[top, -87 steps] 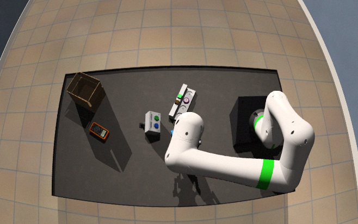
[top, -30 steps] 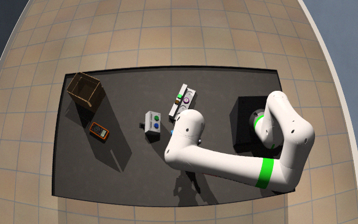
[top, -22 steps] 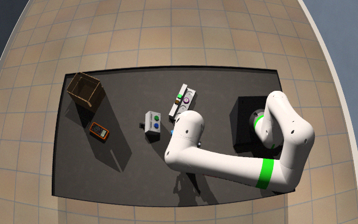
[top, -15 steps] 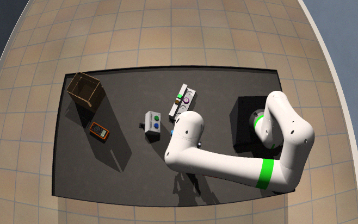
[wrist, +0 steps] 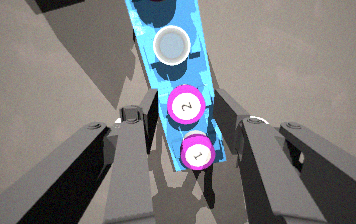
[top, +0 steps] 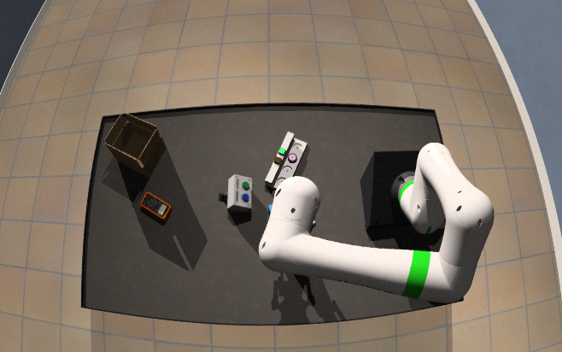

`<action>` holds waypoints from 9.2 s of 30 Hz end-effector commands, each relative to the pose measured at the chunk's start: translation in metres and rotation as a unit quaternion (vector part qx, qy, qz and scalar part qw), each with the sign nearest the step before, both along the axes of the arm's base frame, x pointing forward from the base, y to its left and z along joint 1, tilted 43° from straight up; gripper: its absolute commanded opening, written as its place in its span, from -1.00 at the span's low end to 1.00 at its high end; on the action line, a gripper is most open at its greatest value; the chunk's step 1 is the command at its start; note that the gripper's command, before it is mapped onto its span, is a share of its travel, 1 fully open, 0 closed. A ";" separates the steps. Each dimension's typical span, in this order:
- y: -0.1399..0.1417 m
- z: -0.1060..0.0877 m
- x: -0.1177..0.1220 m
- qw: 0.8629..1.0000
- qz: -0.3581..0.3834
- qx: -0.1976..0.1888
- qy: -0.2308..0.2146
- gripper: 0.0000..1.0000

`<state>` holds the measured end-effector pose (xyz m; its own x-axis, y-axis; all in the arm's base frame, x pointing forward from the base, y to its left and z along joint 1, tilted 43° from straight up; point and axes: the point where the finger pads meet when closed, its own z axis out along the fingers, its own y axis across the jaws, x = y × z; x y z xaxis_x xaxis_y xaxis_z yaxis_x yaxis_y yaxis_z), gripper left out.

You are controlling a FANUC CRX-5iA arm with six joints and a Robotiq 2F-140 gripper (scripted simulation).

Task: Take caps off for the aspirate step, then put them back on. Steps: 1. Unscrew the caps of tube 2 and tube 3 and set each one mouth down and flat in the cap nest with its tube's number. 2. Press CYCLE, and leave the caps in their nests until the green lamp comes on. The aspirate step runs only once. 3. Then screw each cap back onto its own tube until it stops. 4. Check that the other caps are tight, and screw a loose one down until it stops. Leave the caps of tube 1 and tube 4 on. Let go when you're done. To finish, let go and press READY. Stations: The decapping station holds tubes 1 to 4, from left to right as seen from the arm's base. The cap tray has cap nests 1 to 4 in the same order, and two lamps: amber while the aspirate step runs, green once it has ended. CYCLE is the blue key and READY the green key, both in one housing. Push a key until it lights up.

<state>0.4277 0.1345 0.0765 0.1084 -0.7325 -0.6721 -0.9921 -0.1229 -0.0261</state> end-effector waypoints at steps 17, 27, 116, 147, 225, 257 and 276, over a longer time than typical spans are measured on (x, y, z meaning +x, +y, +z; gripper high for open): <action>-0.001 0.000 0.001 0.926 0.275 0.030 -0.255 -0.18; -0.001 0.000 0.001 0.927 0.275 0.030 -0.255 -0.41; 0.000 0.000 0.001 0.927 0.275 0.030 -0.255 -0.41; 0.000 0.000 0.001 0.990 -0.103 -0.001 0.091 -0.41; 0.001 -0.001 0.000 0.998 -0.044 0.004 0.037 -0.41; -0.037 0.027 0.003 1.000 -0.014 0.006 0.009 -0.27; -0.102 -0.033 0.000 0.915 0.296 0.030 -0.274 -0.27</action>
<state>0.4269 0.0497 0.0578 0.6487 -0.5442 -0.5320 -0.7584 -0.5204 -0.3925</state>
